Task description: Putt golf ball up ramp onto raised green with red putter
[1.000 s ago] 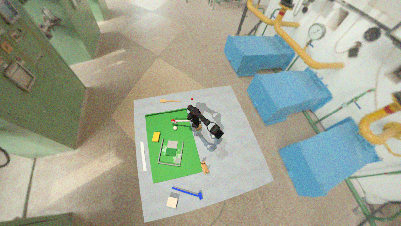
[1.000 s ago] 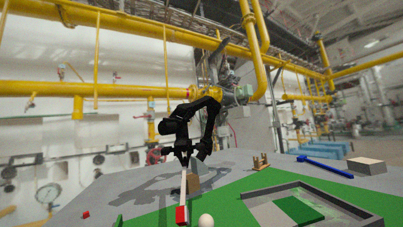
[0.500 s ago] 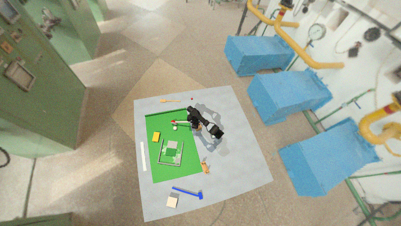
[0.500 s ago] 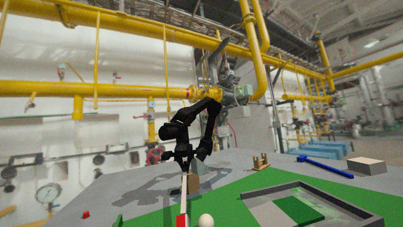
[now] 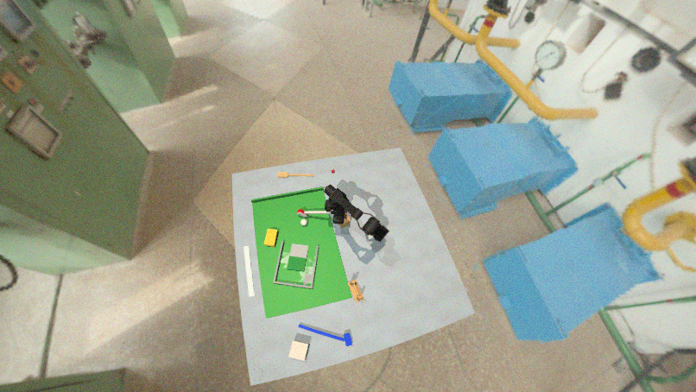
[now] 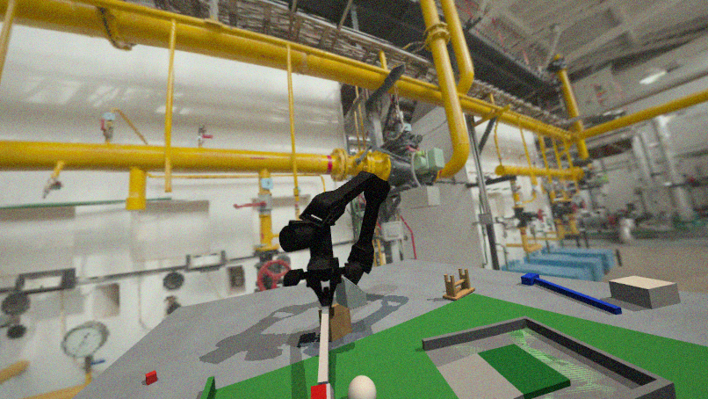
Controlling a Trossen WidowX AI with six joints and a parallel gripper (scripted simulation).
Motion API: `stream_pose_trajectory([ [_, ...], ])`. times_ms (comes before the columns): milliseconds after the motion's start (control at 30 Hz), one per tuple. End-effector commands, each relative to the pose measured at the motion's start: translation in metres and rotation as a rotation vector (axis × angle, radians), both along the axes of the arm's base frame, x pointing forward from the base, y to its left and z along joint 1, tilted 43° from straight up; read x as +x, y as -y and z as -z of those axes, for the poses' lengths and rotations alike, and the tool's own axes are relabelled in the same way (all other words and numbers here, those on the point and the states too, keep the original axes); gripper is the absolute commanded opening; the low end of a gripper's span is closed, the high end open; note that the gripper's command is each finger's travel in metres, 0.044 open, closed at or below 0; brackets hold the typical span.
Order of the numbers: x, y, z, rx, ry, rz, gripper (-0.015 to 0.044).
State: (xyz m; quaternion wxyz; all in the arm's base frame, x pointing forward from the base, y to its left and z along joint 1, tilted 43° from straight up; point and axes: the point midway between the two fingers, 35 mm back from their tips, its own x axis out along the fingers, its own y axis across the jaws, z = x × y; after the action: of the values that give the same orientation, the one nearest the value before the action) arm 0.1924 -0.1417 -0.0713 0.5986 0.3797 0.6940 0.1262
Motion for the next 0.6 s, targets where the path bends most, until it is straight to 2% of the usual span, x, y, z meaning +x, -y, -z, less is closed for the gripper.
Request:
stream_pose_trajectory([
  [0,0.0,0.001,0.0,-0.001,0.001,0.001,0.0],
  [267,-0.01,0.019,0.02,-0.004,0.007,0.011,0.0],
  [567,-0.01,0.02,0.021,-0.004,0.007,0.011,0.0],
])
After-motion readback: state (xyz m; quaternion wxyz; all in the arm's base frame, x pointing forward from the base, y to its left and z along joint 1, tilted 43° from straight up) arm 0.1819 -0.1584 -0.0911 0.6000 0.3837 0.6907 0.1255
